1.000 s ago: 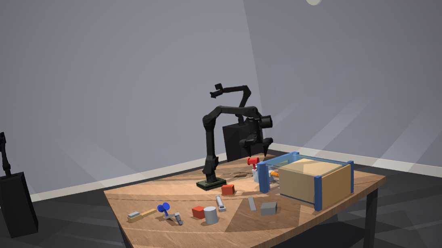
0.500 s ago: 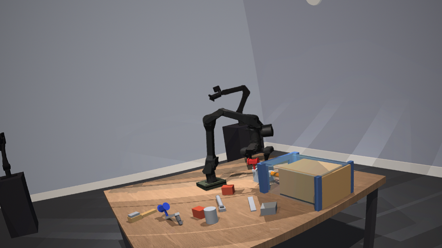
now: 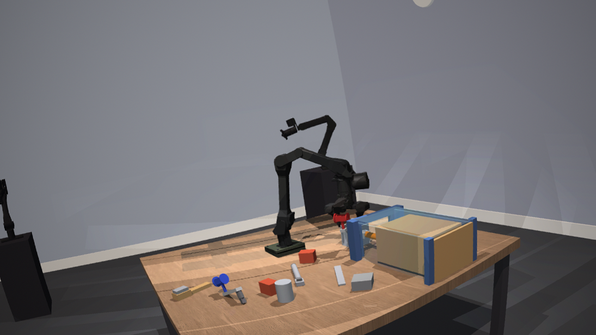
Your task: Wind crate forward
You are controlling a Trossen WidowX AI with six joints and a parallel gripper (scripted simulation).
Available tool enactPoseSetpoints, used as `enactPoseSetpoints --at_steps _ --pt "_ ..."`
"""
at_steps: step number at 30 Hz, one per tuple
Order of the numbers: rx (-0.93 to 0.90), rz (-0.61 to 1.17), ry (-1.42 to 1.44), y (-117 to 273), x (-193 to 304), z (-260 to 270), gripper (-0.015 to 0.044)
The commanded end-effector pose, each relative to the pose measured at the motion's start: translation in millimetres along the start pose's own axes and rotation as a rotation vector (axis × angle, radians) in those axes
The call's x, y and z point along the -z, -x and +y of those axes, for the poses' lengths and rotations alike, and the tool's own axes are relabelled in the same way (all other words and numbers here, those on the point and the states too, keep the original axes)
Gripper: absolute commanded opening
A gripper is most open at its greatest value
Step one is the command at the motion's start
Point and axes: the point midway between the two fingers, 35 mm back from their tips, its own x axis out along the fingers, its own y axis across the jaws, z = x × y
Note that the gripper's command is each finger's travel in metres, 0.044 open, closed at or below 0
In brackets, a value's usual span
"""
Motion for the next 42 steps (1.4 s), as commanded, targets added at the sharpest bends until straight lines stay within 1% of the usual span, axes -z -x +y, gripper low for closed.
enactPoseSetpoints --at_steps 1,12,22,28,42 --pt "-0.001 0.000 0.000 0.8 0.0 0.1 0.0361" --pt "-0.001 0.000 0.000 0.8 0.0 0.1 0.0072" --pt "-0.001 0.000 0.000 0.8 0.0 0.1 0.0000" --pt "-0.001 0.000 0.000 0.8 0.0 0.1 0.0000" --pt "0.000 -0.106 0.000 6.6 6.6 0.6 0.0000"
